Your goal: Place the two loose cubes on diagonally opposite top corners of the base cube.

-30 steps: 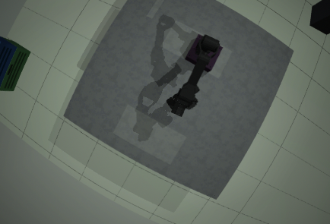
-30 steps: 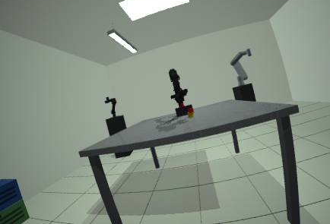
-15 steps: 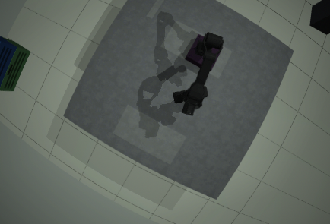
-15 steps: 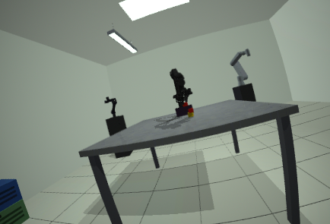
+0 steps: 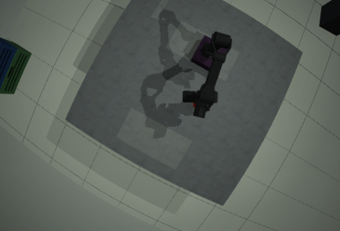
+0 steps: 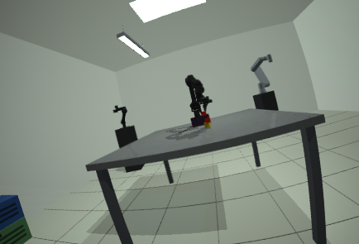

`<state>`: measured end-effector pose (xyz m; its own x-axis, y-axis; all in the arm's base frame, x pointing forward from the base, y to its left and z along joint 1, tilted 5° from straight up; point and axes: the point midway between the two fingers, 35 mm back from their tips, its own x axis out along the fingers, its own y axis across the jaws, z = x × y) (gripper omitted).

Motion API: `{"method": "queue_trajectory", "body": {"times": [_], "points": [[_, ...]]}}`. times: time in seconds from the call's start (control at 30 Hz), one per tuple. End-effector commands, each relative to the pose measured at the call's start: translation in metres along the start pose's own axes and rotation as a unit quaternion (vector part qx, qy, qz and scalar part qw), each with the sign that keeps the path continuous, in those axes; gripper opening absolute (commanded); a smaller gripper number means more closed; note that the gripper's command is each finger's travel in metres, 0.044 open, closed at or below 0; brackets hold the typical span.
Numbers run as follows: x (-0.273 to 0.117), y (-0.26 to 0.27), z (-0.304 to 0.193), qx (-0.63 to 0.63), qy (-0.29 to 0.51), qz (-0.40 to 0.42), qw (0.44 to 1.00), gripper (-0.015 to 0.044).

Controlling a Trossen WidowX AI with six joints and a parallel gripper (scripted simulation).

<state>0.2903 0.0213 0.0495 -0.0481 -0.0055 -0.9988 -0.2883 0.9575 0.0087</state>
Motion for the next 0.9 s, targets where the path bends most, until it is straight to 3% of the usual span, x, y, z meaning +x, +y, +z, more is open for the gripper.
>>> {"method": "queue_trajectory", "body": {"times": [0.0, 0.87], "points": [[0.009, 0.001, -0.001, 0.006, 0.000, 0.002, 1.000, 0.0105], [0.051, 0.001, -0.001, 0.008, 0.001, 0.002, 1.000, 0.0105]]}}
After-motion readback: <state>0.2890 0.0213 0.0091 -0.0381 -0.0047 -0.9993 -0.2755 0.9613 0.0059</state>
